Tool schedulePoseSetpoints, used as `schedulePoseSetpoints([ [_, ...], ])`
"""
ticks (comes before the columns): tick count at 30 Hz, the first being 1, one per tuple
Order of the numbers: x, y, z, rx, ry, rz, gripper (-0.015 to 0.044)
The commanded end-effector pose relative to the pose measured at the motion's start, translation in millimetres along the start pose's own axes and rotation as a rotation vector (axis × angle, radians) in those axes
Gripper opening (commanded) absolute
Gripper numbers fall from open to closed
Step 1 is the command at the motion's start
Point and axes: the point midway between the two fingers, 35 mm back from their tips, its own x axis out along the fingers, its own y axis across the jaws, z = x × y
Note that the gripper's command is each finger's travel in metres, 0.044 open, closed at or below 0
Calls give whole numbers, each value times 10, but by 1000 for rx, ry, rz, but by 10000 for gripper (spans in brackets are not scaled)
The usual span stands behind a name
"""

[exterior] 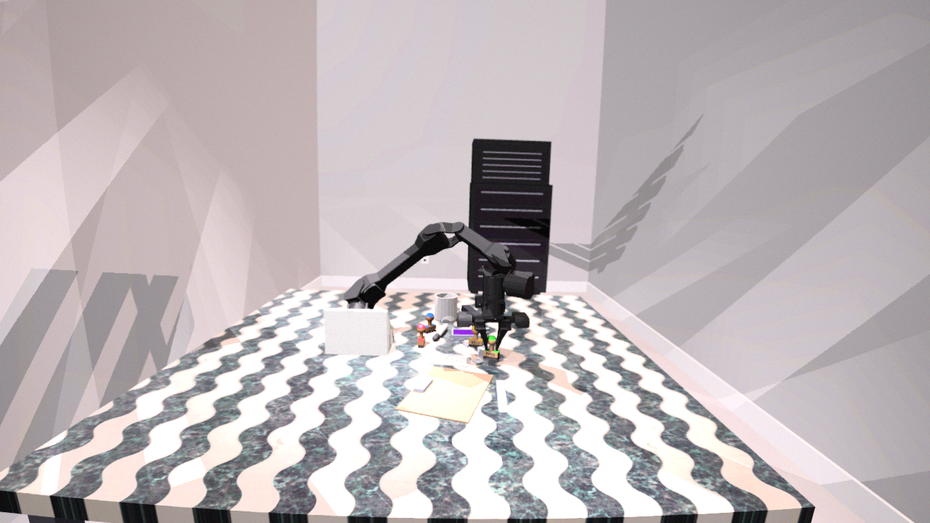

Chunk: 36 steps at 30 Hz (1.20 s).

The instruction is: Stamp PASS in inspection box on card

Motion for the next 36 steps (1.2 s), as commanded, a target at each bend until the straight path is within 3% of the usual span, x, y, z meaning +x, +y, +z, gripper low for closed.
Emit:
schedulePoseSetpoints([
  [1, 79, 22, 9, 10, -8, 4, 0],
  [10, 183, 32, 15, 10, -9, 4, 0],
  [20, 149, 13, 11, 0, -2, 2, 254],
  [24, 69, 0, 3, 4, -2, 1, 254],
  [32, -937, 17, -7, 60, -7, -7, 254],
  [36, -1019, 33, 0, 65, -9, -8, 254],
])
